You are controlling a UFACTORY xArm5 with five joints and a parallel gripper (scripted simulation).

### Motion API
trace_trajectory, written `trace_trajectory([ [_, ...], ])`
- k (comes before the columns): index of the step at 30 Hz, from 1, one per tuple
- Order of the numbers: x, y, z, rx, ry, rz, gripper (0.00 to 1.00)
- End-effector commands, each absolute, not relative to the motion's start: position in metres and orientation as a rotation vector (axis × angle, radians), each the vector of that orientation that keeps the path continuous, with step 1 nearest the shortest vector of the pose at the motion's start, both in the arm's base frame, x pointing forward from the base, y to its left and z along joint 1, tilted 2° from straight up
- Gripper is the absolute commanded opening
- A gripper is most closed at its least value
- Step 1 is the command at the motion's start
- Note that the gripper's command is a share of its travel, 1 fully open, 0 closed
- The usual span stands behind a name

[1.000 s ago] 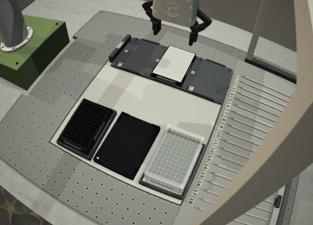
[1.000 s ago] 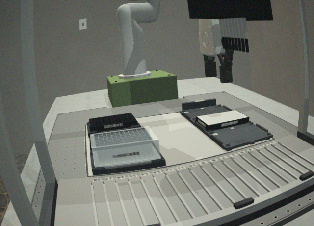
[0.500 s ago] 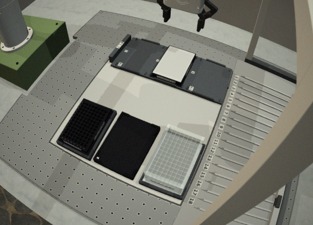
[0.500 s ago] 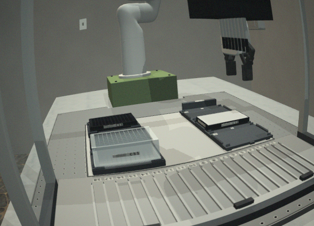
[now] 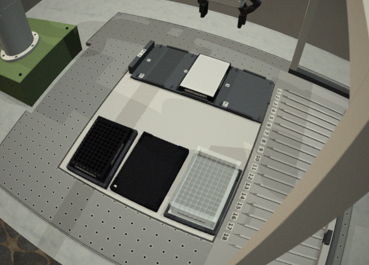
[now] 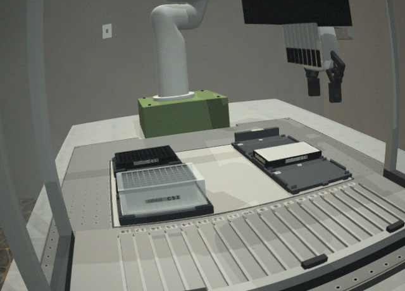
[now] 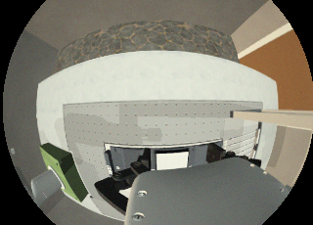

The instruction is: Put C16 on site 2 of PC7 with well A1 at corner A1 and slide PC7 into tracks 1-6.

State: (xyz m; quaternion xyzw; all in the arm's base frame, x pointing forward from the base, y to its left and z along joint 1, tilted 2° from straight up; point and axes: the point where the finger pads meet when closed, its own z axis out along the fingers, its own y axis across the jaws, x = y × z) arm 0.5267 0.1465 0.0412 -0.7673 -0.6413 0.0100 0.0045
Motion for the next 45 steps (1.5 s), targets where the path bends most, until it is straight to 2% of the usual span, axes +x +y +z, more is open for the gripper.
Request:
trace_trajectory([
  [1,0.528,0.147,0.043,-2.405,-2.011,0.025,1.00],
  [45,0.527,0.148,-0.015,-2.405,-2.011,0.025,1.00],
])
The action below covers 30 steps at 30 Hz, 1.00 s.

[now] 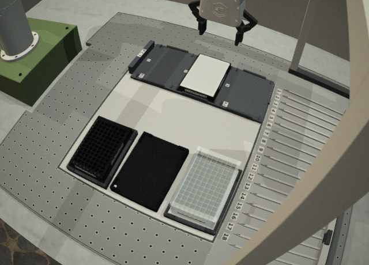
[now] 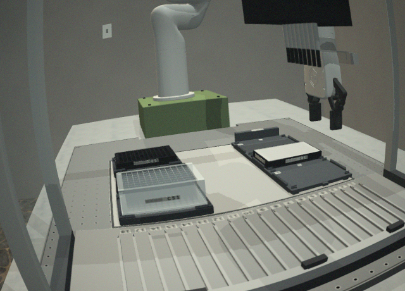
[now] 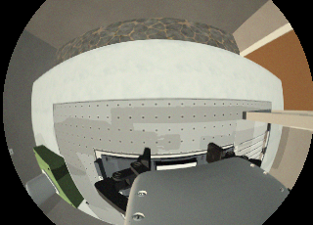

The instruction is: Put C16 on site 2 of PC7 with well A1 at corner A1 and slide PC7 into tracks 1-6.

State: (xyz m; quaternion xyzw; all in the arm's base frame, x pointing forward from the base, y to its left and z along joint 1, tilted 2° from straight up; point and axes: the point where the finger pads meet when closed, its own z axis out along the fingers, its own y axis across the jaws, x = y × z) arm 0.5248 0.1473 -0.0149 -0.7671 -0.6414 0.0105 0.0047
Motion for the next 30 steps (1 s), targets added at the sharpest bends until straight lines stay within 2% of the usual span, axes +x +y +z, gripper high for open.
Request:
trace_trajectory([
  [1,0.527,0.148,-0.017,-2.405,-2.011,0.025,1.00],
  [30,0.526,0.148,-0.052,-2.405,-2.011,0.025,1.00],
])
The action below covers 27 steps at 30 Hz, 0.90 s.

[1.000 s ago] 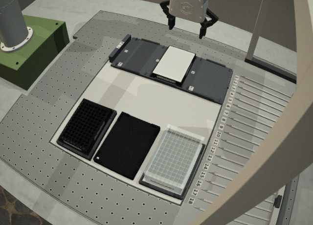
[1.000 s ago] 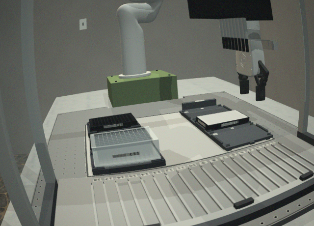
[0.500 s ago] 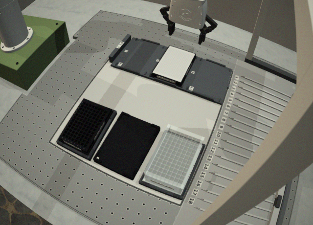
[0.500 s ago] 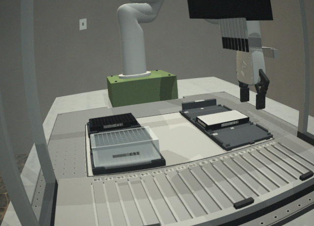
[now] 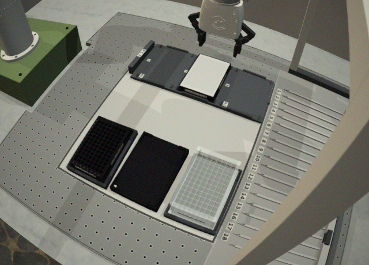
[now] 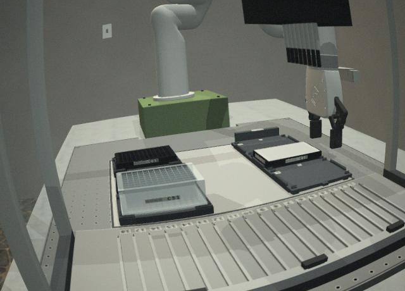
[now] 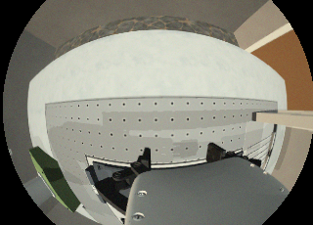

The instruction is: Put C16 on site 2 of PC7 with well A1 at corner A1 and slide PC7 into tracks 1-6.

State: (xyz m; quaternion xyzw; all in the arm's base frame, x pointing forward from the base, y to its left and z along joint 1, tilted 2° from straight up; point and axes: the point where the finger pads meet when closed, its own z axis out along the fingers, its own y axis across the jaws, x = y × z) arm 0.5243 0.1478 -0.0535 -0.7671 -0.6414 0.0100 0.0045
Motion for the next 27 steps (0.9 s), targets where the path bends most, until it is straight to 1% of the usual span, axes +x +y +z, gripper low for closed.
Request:
trace_trajectory([
  [1,0.526,0.148,-0.052,-2.405,-2.011,0.025,1.00],
  [27,0.526,0.148,-0.066,-2.405,-2.011,0.025,1.00],
])
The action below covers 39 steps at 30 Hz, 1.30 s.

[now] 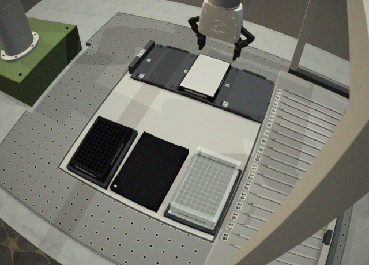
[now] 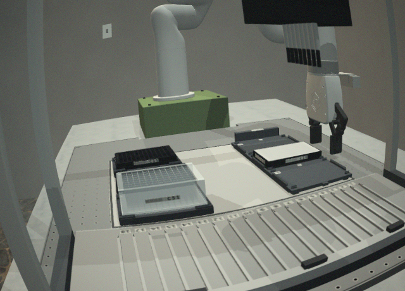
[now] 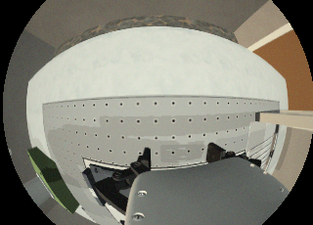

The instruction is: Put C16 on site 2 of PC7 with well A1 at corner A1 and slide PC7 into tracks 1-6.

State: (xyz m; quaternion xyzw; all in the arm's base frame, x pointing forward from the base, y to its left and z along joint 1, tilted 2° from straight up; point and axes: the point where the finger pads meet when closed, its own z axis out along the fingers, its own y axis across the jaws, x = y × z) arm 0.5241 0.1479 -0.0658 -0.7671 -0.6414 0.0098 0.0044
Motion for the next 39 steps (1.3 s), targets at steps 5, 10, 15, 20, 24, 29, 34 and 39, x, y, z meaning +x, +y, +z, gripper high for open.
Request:
trace_trajectory([
  [5,0.5256,0.1484,-0.0692,-2.405,-2.011,0.025,1.00],
  [10,0.5256,0.1484,-0.0712,-2.405,-2.011,0.025,1.00],
  [15,0.5255,0.1484,-0.0719,-2.405,-2.011,0.025,1.00],
  [20,0.5255,0.1480,-0.0719,-2.405,-2.011,0.025,1.00],
  [24,0.5251,0.1460,-0.0719,-2.404,-2.011,0.025,1.00],
  [29,0.5248,0.1445,-0.0719,-2.404,-2.011,0.025,1.00],
  [34,0.5244,0.1420,-0.0719,-2.404,-2.010,0.025,1.00],
  [39,0.5239,0.1396,-0.0720,-2.404,-2.010,0.025,1.00],
])
